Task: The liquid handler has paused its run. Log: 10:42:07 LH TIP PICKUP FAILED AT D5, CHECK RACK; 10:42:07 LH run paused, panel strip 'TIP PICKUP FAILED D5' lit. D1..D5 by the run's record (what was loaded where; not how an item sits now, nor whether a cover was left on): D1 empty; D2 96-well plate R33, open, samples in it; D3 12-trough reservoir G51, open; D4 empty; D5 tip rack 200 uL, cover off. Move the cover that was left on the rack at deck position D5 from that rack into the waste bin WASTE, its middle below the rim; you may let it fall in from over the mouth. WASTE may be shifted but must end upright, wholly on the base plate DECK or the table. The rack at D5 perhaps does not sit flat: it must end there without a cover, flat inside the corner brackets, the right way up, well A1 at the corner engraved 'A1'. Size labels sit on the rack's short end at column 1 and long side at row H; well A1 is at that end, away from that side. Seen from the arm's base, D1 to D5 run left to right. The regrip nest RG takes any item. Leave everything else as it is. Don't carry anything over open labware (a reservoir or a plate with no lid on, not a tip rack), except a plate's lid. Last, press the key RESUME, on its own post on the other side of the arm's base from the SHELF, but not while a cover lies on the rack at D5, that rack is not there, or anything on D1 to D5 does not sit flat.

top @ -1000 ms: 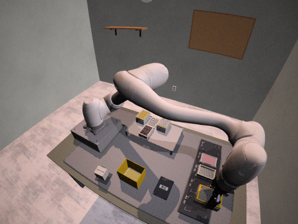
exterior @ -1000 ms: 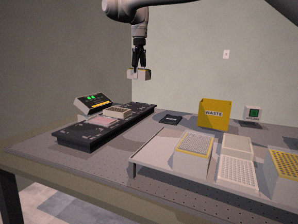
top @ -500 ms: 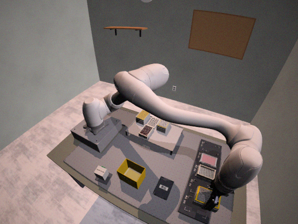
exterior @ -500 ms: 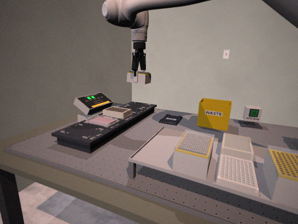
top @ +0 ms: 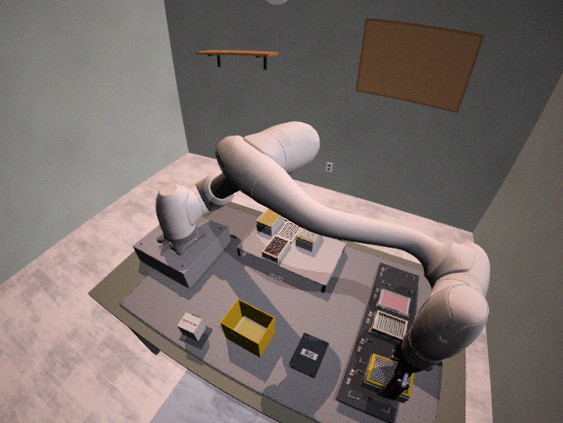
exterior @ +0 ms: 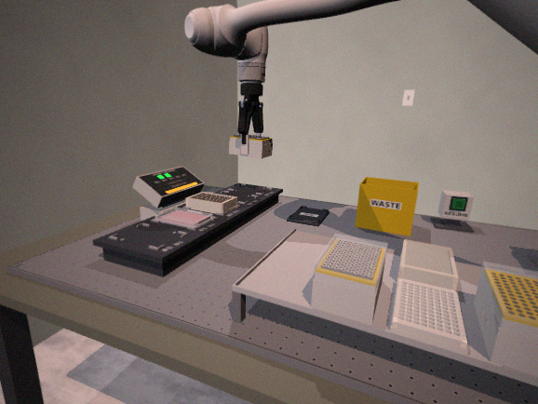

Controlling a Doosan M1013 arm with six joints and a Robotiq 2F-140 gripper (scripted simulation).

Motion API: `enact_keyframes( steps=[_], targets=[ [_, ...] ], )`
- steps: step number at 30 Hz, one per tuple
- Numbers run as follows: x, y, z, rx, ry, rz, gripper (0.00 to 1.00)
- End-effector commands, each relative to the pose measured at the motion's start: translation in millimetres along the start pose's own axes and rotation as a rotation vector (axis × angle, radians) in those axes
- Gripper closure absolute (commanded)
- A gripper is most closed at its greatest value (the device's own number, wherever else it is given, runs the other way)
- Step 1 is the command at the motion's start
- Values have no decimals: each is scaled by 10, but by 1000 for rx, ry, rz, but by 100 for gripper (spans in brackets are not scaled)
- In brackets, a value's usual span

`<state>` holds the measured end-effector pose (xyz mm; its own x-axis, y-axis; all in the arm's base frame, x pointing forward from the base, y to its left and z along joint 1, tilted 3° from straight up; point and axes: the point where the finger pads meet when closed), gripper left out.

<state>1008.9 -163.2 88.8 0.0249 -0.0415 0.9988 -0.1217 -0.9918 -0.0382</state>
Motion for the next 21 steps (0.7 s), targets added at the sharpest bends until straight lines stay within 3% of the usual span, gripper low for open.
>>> enact_keyframes(
  steps=[1,21],
  targets=[
    [-49,0,-1,0,0,0,100],
    [-349,0,-1,0,0,0,100]
  ],
)
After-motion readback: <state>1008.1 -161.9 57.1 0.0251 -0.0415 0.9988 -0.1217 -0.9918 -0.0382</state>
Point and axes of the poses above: the point where the finger pads meet when closed, its own x axis back along the fingers, its own y axis across the jaws, z = x × y, and after that the axes turned 11 degrees about -x, right-handed
